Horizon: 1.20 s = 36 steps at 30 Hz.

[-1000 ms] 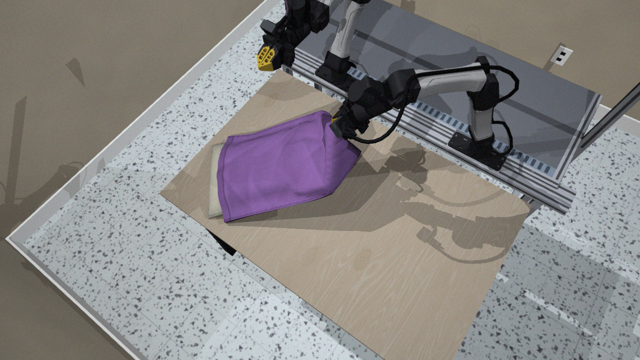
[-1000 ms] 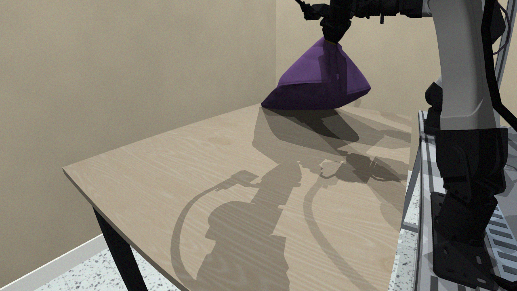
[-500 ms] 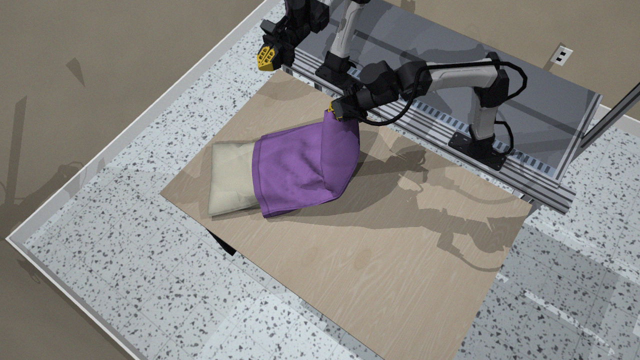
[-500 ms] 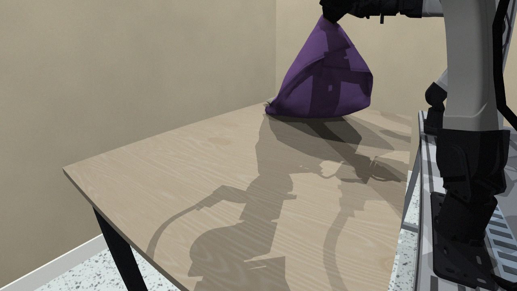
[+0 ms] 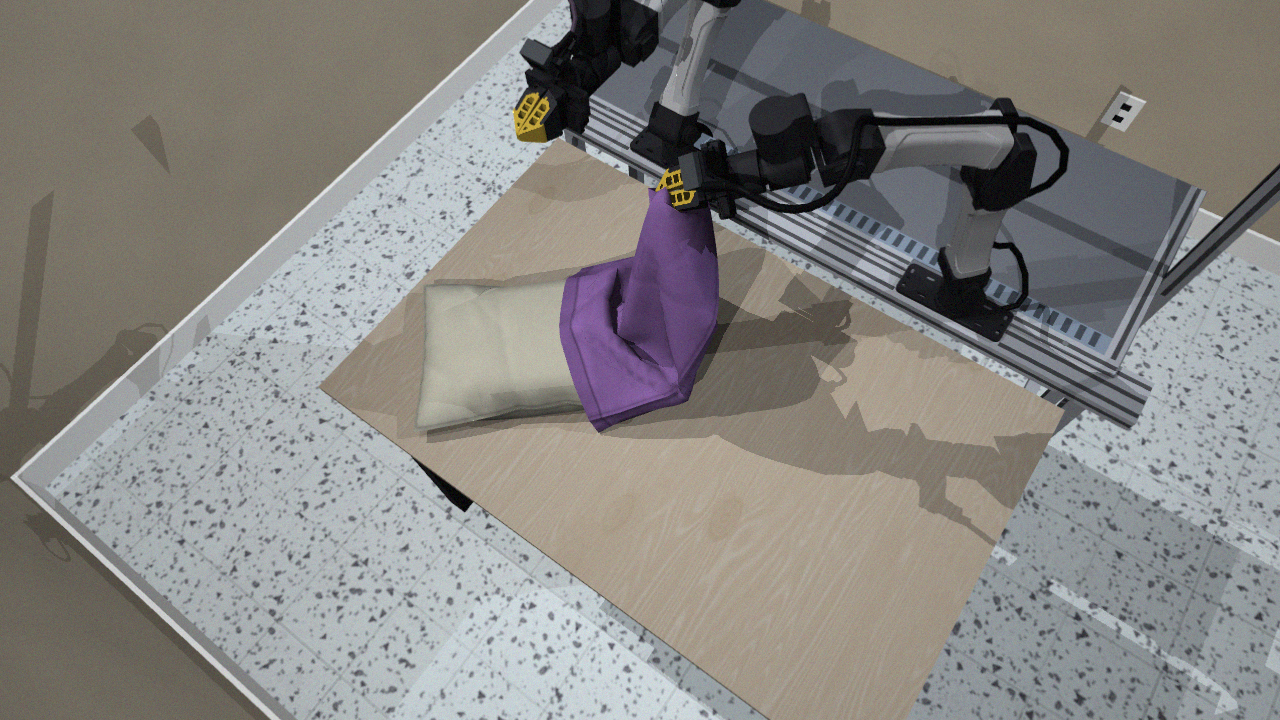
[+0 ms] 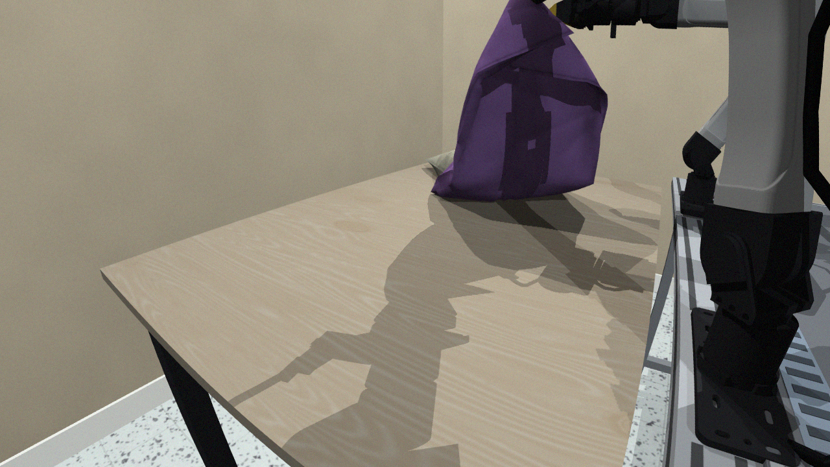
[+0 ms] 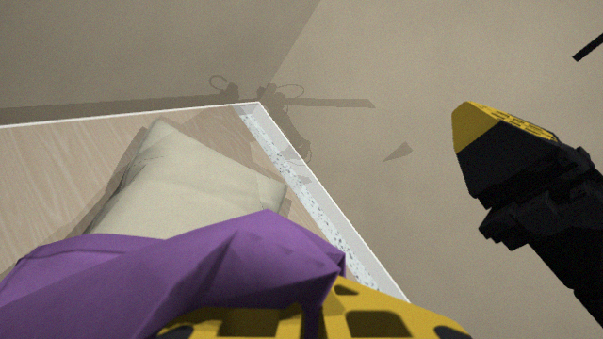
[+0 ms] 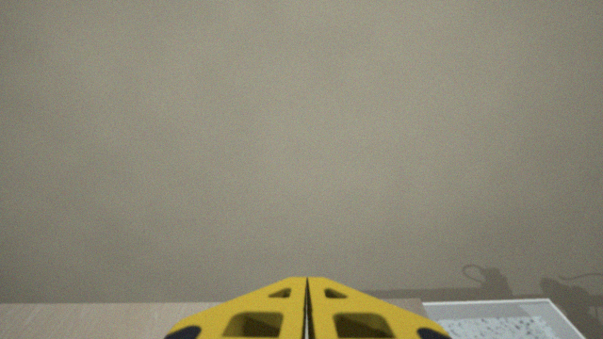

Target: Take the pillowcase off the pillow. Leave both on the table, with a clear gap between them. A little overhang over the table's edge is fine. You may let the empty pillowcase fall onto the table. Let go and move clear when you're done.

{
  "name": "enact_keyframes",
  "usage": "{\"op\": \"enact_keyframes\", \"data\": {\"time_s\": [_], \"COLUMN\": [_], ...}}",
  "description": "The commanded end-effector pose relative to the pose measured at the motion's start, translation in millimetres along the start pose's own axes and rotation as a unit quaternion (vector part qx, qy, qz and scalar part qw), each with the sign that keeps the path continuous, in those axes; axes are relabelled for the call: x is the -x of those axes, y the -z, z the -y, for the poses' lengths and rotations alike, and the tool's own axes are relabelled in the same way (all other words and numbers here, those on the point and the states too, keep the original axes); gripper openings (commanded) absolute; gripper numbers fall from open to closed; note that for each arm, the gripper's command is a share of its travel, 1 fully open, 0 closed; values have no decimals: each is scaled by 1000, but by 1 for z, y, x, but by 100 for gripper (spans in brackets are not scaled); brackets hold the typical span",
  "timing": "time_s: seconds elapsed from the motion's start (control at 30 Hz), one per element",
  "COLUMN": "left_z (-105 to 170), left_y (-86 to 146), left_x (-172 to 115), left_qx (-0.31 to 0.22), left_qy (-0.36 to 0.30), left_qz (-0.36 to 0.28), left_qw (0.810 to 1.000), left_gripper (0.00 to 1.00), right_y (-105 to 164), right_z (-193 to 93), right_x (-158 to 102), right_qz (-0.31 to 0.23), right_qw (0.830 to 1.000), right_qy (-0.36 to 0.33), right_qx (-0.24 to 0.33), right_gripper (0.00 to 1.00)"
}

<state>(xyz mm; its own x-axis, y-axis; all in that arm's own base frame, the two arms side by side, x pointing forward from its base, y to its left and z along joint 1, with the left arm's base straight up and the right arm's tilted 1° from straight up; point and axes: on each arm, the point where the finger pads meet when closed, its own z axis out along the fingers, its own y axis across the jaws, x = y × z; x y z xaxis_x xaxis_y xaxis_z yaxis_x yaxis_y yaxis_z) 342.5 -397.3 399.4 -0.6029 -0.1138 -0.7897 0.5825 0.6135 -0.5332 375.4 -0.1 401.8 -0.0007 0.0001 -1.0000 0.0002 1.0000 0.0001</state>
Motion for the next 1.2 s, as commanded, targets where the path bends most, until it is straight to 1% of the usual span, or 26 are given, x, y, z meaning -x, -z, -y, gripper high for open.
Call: {"op": "enact_keyframes", "data": {"time_s": [0.0,0.3,0.37,0.43,0.47,0.5,0.9,1.0,1.03,1.07,1.17], "left_z": [19,42,37,37,37,47,73,71,69,78,83], "left_y": [14,37,41,41,33,46,82,83,76,89,97], "left_x": [21,49,59,59,54,60,90,93,91,95,100], "left_qx": [-26,-49,-42,-42,-42,-52,-68,-64,-61,-69,-70], "left_qy": [-37,-94,-104,-104,-109,-116,-178,-183,-188,-193,-204], "left_qz": [49,116,133,133,129,142,224,231,228,241,258], "left_qw": [998,988,985,985,985,982,956,954,953,949,942], "left_gripper": [0,0,0,0,0,0,0,0,0,0,0], "right_y": [-2,-2,-2,-2,-2,-2,-2,-2,-2,-2,-2], "right_z": [-5,-5,-5,-5,-5,-5,-5,-5,-5,-5,-5], "right_x": [-6,-6,-6,-6,-6,-6,-6,-6,-6,-6,-6], "right_qz": [-13,-13,-13,-13,-13,-13,-13,-13,-13,-13,-13], "right_qw": [1000,1000,1000,1000,1000,1000,1000,1000,1000,1000,1000], "right_qy": [5,5,5,5,5,5,5,5,5,5,5], "right_qx": [10,10,10,10,10,10,10,10,10,10,10], "right_gripper": [3,3,3,3,3,3,3,3,3,3,3]}}
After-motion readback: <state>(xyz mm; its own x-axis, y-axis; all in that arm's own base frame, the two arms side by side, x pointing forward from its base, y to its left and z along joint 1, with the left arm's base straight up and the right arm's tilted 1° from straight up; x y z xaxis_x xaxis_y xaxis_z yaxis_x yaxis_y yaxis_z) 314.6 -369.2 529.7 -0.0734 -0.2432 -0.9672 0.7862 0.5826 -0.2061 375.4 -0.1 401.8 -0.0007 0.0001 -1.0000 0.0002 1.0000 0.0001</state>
